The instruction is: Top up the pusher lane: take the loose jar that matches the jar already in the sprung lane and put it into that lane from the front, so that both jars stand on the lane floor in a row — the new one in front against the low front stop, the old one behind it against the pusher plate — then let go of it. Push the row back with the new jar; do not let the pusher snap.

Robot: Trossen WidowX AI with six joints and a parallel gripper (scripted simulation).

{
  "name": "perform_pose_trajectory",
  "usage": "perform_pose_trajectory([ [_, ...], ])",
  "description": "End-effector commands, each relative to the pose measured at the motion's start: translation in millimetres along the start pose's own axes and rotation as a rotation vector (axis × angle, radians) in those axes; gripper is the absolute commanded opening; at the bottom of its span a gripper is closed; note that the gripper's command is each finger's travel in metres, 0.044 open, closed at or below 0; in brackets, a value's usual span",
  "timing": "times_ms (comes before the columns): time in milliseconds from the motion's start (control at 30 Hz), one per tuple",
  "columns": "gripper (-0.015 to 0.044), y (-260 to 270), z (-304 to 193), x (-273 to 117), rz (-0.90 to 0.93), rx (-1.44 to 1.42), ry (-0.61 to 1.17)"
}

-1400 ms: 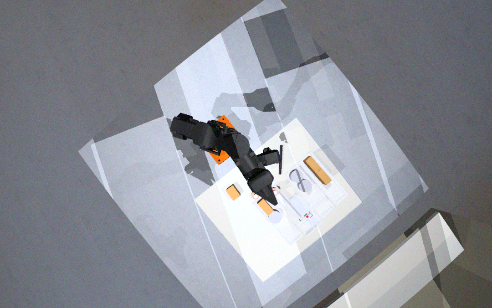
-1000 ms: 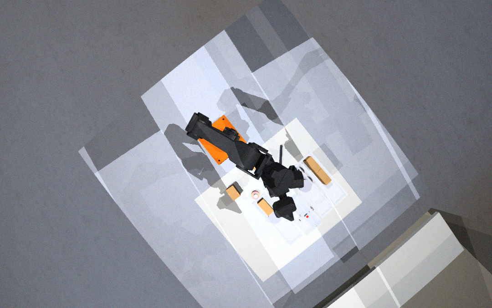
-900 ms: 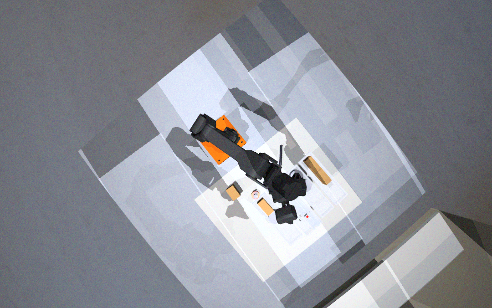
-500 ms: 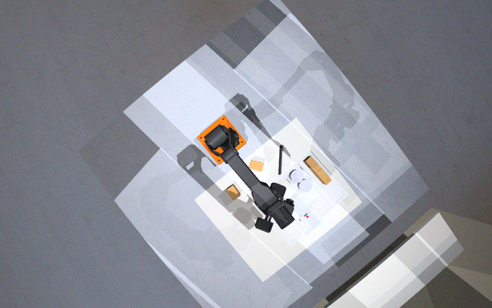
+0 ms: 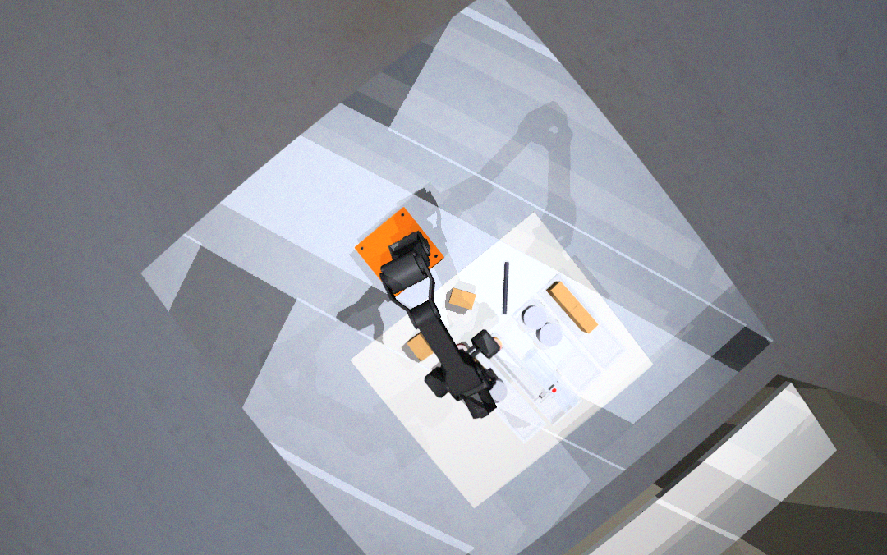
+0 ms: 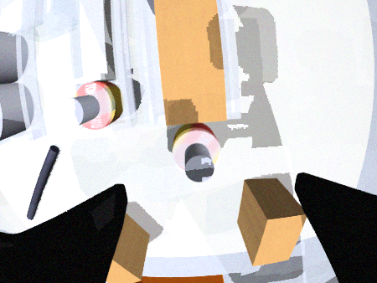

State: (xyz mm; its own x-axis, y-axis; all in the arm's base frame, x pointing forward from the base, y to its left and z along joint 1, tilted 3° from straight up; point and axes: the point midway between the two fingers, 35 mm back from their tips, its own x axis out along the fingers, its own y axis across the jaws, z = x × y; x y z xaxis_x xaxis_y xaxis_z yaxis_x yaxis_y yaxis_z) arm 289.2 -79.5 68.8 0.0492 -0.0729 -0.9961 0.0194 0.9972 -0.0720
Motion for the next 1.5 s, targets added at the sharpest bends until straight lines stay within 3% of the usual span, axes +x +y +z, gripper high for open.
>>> perform_pose_trajectory([
  [0,0.0440,3.8,-3.5,10.5,0.011,0.008,0.016],
  [367,0.0440,5.2,-4.2,43.3,0.011,0.008,0.016],
  [1167,0.0440,5.6,-5.0,75.4,0.010,0.008,0.016],
  [1467,0.0204,5.6,-5.0,75.4,0.010,0.008,0.016],
])
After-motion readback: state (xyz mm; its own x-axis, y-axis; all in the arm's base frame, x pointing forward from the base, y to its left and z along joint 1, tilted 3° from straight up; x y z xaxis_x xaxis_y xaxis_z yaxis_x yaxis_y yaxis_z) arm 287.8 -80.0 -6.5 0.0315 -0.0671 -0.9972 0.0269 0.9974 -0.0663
